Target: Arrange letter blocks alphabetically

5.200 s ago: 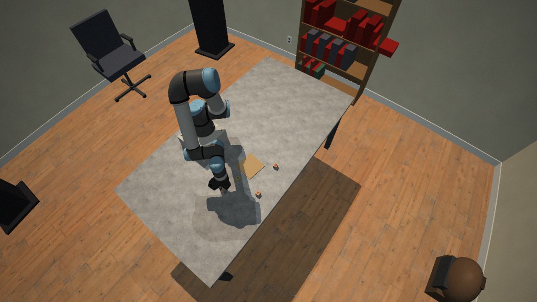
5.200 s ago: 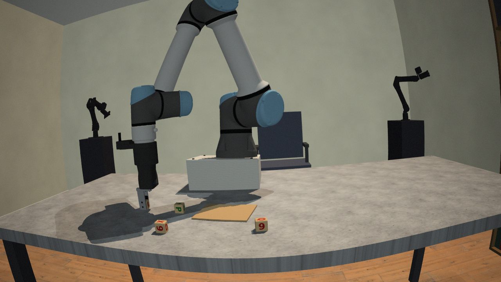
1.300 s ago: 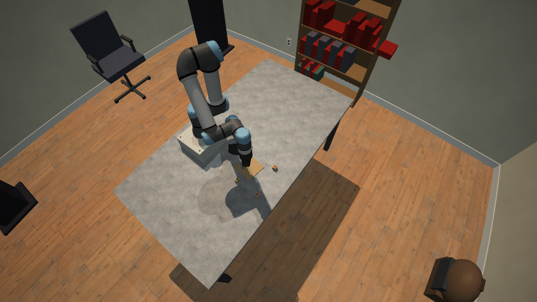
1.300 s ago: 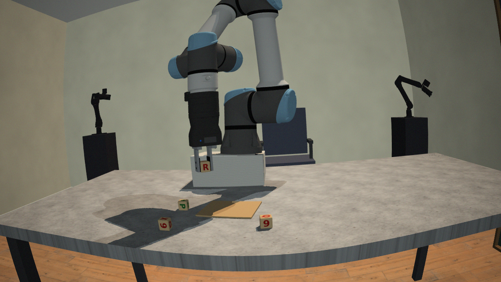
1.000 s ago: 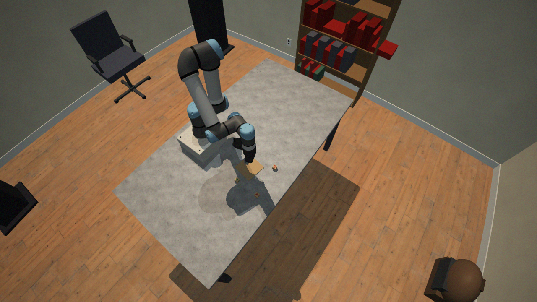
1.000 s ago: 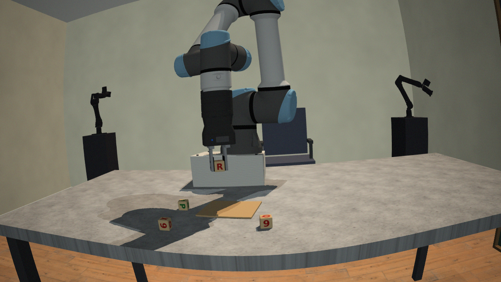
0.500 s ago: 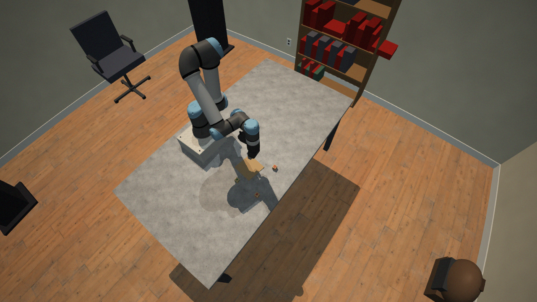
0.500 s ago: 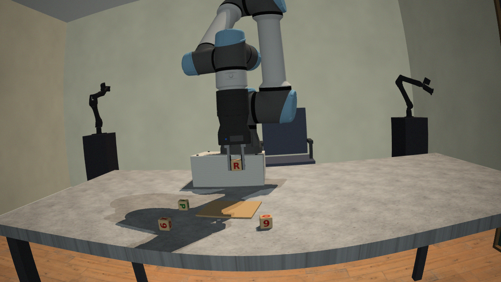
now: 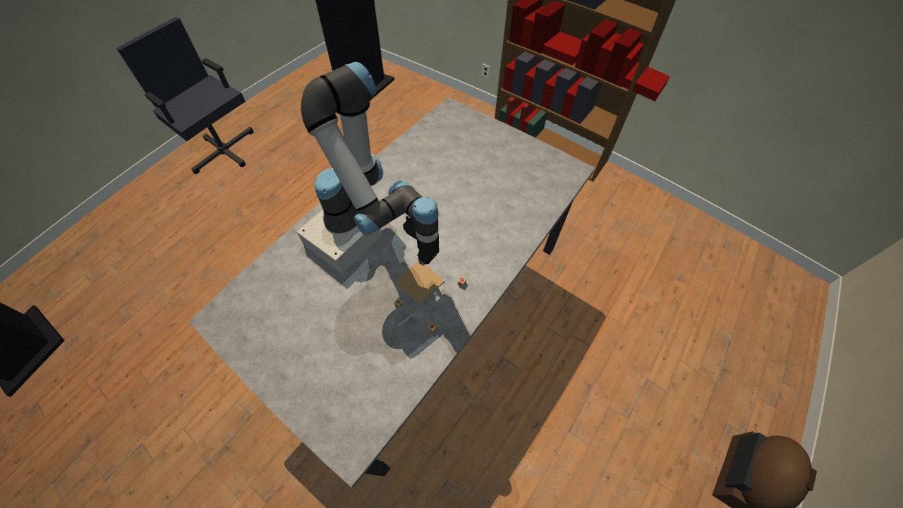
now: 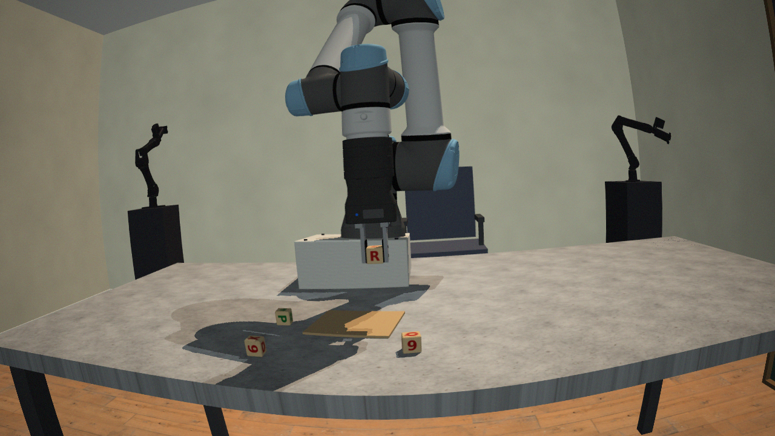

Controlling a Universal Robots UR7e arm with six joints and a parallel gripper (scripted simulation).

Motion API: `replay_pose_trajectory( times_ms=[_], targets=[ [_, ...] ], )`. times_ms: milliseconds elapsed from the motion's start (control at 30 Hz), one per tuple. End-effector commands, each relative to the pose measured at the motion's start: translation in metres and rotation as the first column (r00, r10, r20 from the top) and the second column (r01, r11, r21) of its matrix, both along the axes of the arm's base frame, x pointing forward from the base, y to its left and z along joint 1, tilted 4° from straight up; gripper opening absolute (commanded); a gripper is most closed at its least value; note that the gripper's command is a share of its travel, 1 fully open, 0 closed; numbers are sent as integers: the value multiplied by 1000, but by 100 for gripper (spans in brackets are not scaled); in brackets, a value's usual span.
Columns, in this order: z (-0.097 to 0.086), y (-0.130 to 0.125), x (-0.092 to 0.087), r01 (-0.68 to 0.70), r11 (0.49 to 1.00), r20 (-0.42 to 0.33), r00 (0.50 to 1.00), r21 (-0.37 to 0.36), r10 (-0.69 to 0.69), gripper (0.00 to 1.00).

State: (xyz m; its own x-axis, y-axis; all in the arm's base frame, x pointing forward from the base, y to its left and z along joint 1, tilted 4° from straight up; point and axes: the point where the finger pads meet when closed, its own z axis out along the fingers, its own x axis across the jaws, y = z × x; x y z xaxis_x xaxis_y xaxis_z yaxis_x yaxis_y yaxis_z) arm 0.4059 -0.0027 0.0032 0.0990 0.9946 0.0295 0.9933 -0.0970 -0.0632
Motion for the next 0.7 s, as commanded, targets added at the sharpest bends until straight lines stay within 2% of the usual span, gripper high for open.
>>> replay_pose_trajectory(
  times_ms=[0,433,667],
  targets=[
    [0,2,-1,6,1000,-1,1000,0,-6,49],
    [-1,2,-1,5,1000,-2,1000,1,-5,49],
    [-16,3,-3,5,1000,-4,1000,2,-5,49]
  ],
)
